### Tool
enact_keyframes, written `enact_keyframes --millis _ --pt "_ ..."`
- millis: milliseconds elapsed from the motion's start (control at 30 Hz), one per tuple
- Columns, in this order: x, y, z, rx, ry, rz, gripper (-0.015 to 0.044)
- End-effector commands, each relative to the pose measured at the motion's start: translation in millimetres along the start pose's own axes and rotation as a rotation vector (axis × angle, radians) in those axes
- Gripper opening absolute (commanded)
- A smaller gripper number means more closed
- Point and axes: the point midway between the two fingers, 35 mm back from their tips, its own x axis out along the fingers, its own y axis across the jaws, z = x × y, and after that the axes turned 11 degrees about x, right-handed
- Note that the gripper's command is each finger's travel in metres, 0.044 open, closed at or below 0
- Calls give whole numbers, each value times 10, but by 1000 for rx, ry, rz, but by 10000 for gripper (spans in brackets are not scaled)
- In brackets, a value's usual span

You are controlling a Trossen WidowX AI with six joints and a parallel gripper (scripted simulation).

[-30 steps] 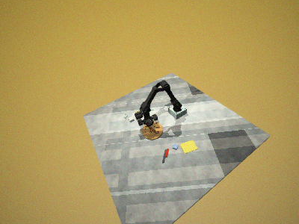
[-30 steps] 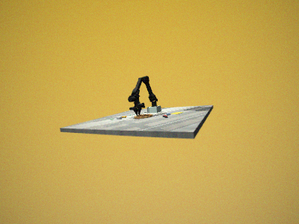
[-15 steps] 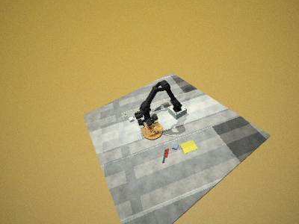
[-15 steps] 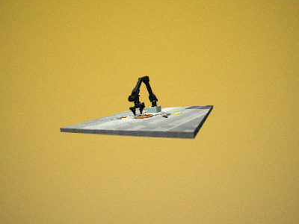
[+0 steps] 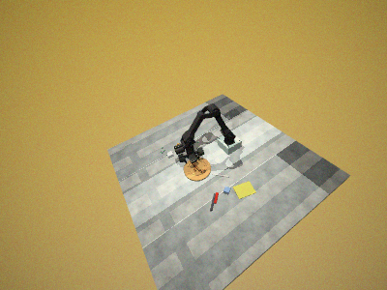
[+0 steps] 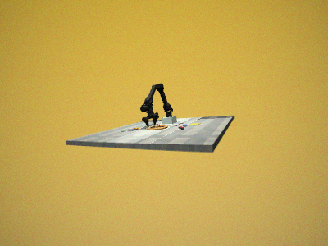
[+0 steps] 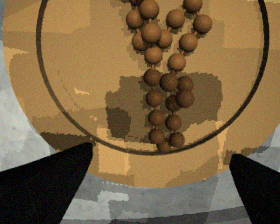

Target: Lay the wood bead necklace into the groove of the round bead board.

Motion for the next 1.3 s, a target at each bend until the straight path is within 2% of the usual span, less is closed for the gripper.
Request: enact_keyframes --millis 0,333,500,667,800,1267 --pt "-22 -6 50 2 -3 0 387" --pt "-297 45 773 95 -10 1 125" --pt "-339 70 879 109 -10 1 120" --pt "-178 71 881 109 -10 1 120" --pt "-260 56 869 102 -12 -4 120" --pt "-42 64 880 107 -11 0 120"
